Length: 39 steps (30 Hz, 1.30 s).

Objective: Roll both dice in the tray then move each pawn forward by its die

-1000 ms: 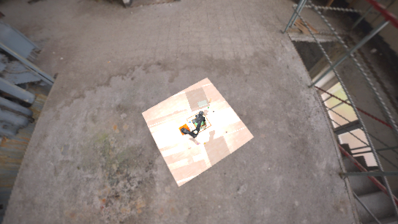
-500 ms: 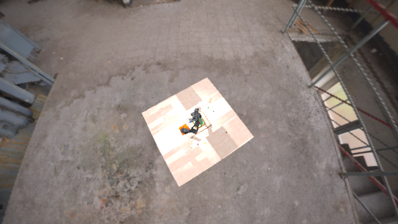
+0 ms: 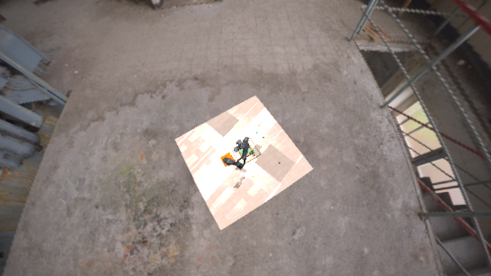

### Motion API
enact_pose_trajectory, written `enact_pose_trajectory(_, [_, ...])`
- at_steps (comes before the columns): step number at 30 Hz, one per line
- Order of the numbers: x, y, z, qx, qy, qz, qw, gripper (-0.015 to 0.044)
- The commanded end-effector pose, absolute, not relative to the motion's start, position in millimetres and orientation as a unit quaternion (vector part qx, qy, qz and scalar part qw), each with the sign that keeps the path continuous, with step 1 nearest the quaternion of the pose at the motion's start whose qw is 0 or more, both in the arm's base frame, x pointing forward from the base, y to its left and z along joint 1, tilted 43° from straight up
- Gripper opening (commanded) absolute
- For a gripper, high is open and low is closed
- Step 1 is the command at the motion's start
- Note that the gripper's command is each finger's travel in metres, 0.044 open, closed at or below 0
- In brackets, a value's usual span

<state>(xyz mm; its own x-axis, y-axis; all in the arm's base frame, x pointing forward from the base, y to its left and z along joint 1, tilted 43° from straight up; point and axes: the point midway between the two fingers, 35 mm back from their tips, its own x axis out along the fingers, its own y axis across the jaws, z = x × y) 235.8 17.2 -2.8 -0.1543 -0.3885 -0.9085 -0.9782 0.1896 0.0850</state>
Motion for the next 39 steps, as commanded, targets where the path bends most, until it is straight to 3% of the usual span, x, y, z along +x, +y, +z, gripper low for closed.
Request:
enact_pose_trajectory(1, [234.4,17.4,-3.2,-0.488,0.63,0.413,0.441,0.0])
enact_pose_trajectory(14, [232.7,15.5,-5.9,-0.444,0.498,0.49,0.561,0.0])
enact_pose_trajectory(24, [246.8,17.4,39.4,-0.444,0.495,0.49,0.563,0.0])
enact_pose_trajectory(39, [244.9,16.9,38.5,-0.444,0.495,0.49,0.563,0.0])
